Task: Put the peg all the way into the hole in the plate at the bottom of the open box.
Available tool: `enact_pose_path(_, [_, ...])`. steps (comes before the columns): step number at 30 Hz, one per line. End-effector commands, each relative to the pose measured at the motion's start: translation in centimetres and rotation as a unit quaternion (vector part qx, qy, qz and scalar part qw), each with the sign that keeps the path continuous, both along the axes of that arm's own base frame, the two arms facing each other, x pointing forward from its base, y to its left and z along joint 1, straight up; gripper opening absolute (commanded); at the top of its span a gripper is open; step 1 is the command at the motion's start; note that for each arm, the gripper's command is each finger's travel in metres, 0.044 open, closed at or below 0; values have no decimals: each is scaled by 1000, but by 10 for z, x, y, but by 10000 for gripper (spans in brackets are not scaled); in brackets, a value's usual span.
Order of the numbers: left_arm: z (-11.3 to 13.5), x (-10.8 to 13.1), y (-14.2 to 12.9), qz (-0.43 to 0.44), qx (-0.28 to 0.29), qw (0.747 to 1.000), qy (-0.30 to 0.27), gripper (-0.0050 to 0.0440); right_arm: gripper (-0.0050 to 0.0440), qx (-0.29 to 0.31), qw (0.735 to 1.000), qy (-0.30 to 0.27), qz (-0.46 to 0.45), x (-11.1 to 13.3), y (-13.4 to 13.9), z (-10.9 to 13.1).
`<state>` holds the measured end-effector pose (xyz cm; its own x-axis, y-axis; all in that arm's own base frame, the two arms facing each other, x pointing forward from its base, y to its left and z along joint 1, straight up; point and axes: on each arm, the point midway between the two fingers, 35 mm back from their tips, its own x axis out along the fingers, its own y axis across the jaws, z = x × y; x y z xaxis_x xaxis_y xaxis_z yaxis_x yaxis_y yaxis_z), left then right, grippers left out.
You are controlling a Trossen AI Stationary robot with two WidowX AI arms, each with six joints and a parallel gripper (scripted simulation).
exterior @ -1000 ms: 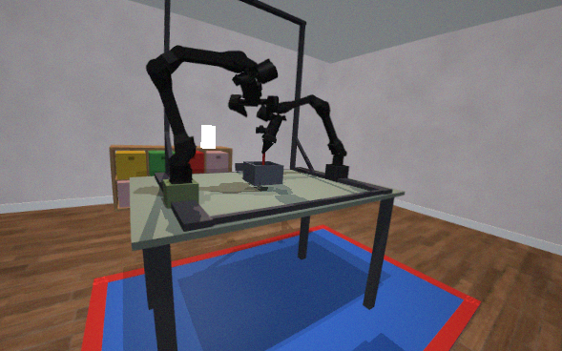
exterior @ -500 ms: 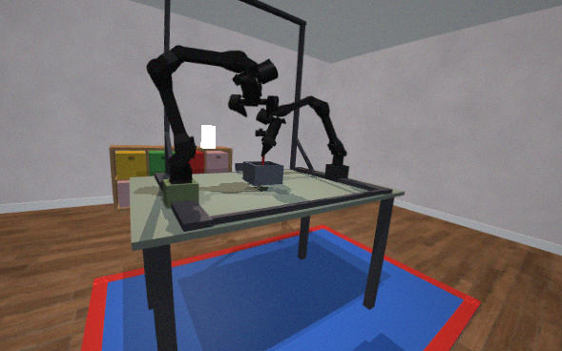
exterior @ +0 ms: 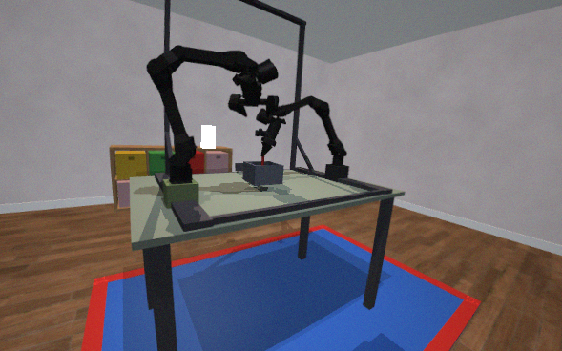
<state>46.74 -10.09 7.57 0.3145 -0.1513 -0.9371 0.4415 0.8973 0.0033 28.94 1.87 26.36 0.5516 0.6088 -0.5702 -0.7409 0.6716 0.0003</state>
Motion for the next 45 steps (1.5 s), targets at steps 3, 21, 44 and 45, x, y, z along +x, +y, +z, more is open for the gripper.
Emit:
enact_pose_path(3, [1, -1, 2, 3, -1, 1000, -6, 27, 440, -3, 1000, -10, 1, 0, 0, 6])
enact_pose_path(21, [-36, 0, 2, 3, -1, 1000, -2, 27, 440, -3, 1000, -10, 1, 0, 0, 6])
enact_pose_path(44, [-75, -1, 2, 3, 0, 1000, -2, 27, 440, -3, 1000, -10, 1, 0, 0, 6])
enact_pose_path(45, [-75, -1, 2, 3, 0, 1000, -2, 27, 440, -3, 1000, -10, 1, 0, 0, 6])
